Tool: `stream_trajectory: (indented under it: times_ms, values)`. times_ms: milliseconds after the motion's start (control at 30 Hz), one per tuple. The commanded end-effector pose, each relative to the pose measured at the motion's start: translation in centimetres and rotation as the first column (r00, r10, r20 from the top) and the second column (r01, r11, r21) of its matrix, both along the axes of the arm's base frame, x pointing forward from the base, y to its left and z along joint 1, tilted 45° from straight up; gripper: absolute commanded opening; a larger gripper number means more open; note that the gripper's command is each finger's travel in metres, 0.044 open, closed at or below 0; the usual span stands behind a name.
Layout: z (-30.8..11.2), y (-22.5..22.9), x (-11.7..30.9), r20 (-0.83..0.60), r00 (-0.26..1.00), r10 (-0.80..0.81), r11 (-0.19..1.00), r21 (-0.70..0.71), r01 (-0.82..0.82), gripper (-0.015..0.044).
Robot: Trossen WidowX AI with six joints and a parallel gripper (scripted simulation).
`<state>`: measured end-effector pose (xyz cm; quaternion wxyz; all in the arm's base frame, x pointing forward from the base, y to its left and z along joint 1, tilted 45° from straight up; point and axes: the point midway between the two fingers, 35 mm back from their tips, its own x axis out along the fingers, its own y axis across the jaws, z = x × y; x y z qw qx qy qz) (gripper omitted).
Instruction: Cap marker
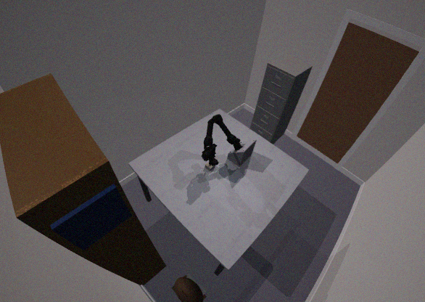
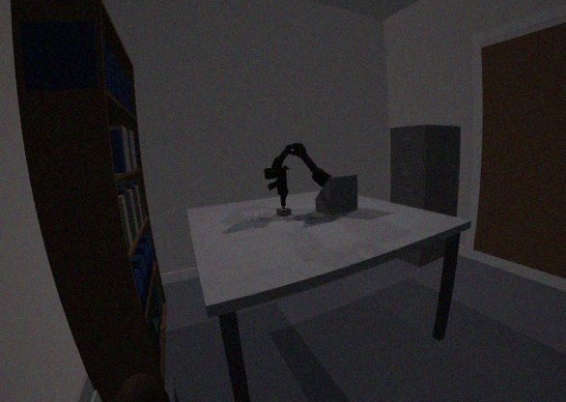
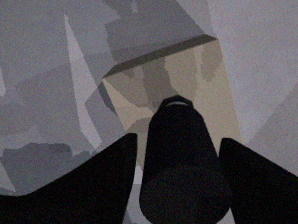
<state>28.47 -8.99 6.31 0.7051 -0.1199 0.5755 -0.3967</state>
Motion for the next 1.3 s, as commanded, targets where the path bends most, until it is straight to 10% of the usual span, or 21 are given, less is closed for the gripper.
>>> stream_trajectory:
  times_ms: [0, 200, 633, 867, 1267]
  values:
    - [0.0, 0.0, 0.0, 0.0, 1.0, 0.0, 1.0, 0.0, 0.0, 0.0289]
    - [0.0, 0.0, 0.0, 0.0, 1.0, 0.0, 1.0, 0.0, 0.0, 0.044]
    - [5.3, 5.3, -0.2, -0.001, 1.0, 0.0, 1.0, 0.003, 0.0, 0.044]
    - [4.7, 4.7, -0.1, -0.251, 0.934, 0.254, 0.966, 0.023, -0.256, 0.0256]
    - [4.6, 4.7, -0.1, -0.259, 0.93, 0.262, 0.964, 0.025, -0.264, 0.0]
